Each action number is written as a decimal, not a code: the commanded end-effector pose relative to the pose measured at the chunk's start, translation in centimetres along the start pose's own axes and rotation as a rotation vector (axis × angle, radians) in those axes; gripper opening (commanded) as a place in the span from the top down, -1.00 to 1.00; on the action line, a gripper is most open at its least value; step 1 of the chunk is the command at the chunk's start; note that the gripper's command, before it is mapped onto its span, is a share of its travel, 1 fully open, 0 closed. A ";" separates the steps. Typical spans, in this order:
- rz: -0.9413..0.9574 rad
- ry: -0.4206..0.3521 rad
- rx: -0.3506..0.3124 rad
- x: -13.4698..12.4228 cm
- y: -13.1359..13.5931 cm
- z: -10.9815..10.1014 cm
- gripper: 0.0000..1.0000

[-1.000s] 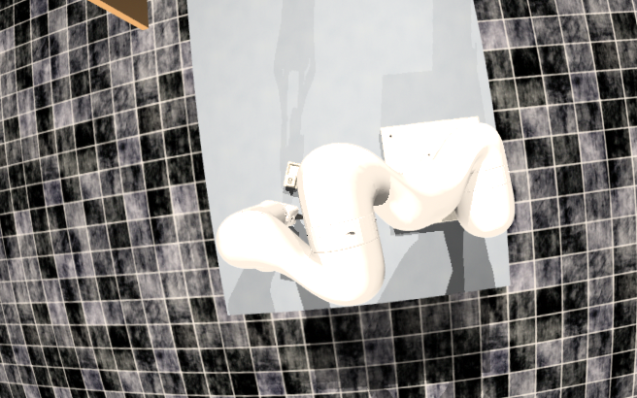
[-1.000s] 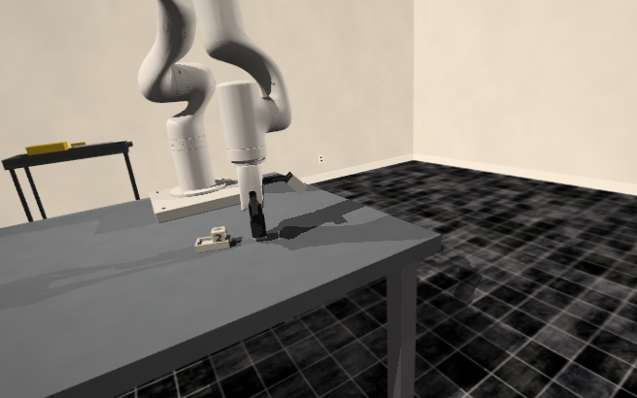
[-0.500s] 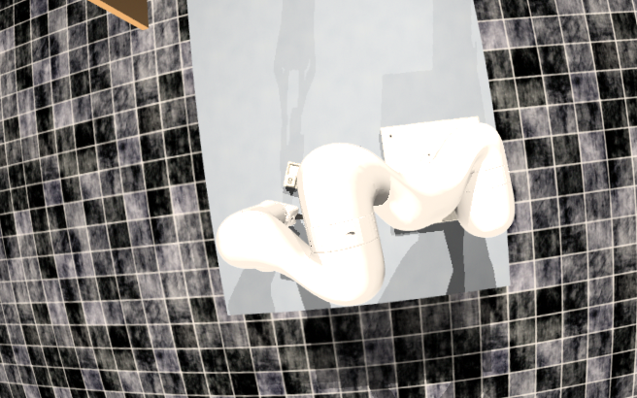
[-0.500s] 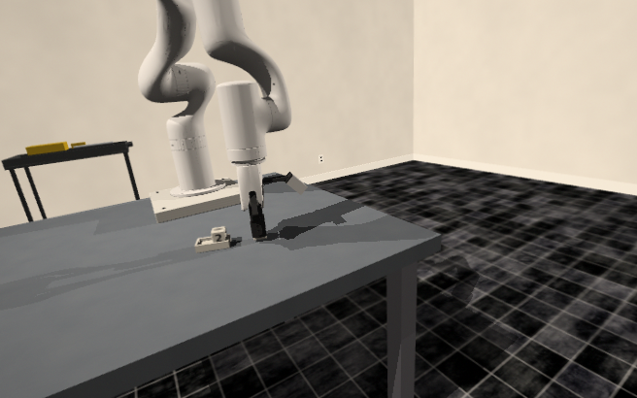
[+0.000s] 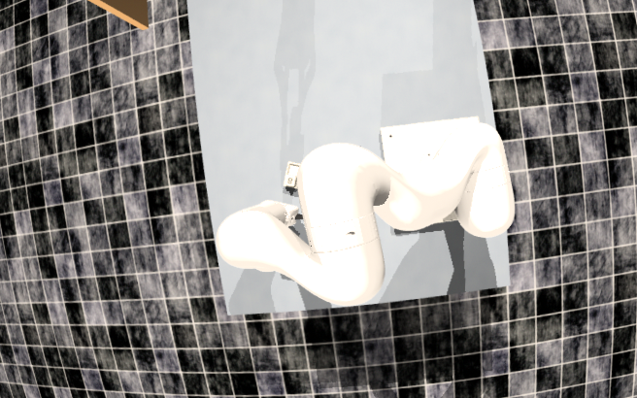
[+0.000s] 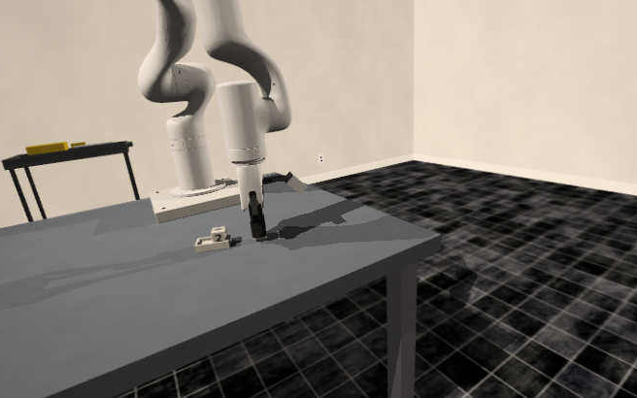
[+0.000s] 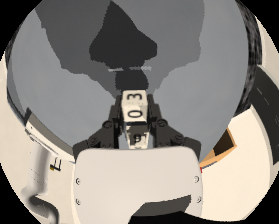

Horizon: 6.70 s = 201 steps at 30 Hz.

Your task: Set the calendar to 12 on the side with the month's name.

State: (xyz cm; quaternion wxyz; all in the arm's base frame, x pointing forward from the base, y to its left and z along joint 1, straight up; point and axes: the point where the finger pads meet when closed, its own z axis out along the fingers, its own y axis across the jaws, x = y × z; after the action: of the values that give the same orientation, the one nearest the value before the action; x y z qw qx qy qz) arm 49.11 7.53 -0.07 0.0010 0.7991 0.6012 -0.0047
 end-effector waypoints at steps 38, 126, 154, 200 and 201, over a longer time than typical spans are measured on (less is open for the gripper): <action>0.000 0.001 -0.002 0.1 0.3 -0.1 0.47; 0.000 0.001 -0.002 0.1 0.3 0.3 0.47; 0.000 0.001 -0.002 0.1 0.3 0.3 0.14; 0.000 0.001 -0.002 0.1 0.2 -8.7 -1.00; 0.000 0.001 -0.002 0.1 0.2 -8.7 -1.00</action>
State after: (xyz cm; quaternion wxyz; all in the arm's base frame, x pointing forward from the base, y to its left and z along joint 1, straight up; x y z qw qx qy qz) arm 49.33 7.59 8.51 0.0010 0.7991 0.6012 -0.0048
